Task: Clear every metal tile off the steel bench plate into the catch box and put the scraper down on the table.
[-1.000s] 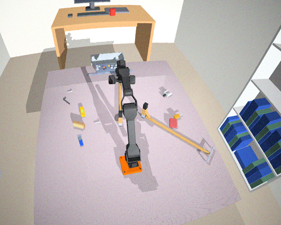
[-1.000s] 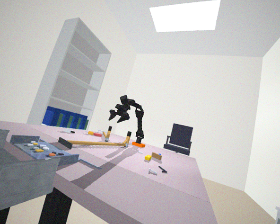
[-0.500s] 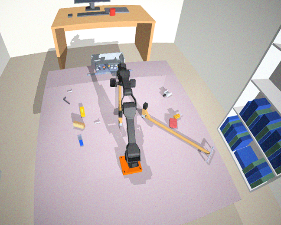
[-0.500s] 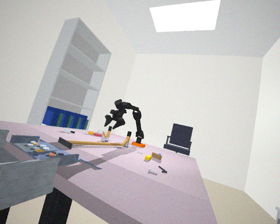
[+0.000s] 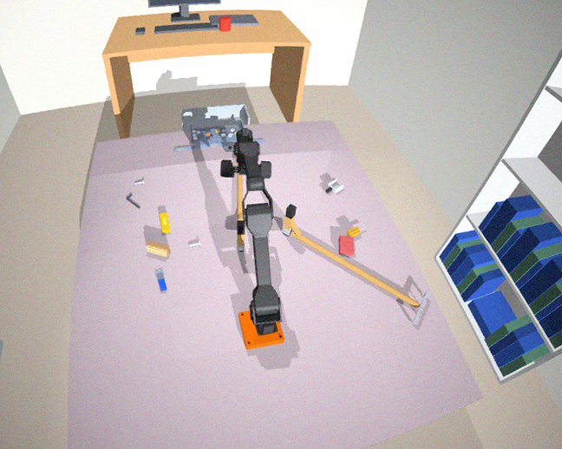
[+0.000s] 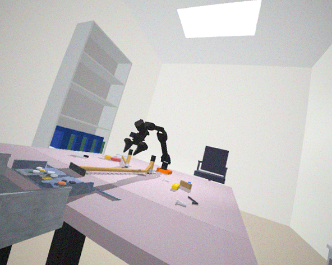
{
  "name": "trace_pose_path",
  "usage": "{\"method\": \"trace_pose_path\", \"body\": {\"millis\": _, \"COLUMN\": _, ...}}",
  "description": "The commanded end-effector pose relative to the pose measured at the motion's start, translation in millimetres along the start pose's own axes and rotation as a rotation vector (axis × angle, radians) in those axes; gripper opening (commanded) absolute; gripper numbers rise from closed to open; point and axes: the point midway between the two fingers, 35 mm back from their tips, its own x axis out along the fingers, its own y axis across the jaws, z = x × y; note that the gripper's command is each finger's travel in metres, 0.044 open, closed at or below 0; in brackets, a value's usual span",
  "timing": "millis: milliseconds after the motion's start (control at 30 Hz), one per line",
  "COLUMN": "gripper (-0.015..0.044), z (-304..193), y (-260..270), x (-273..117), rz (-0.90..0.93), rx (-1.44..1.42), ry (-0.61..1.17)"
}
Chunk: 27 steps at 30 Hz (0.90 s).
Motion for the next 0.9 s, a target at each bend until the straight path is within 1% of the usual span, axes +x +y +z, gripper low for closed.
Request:
{"method": "trace_pose_path", "body": {"millis": 0, "gripper": 0.0440, "z": -1.5, "y": 5.2, "x": -12.5, "rz": 0.003, "rx": 0.001, "ry": -0.011}}
{"method": "trace_pose_path", "body": {"millis": 867, "gripper": 0.0440, "z": -35.8, "y": 21.9, "x": -84.2, "rz": 0.003, "rx": -0.011, "ry": -0.043}}
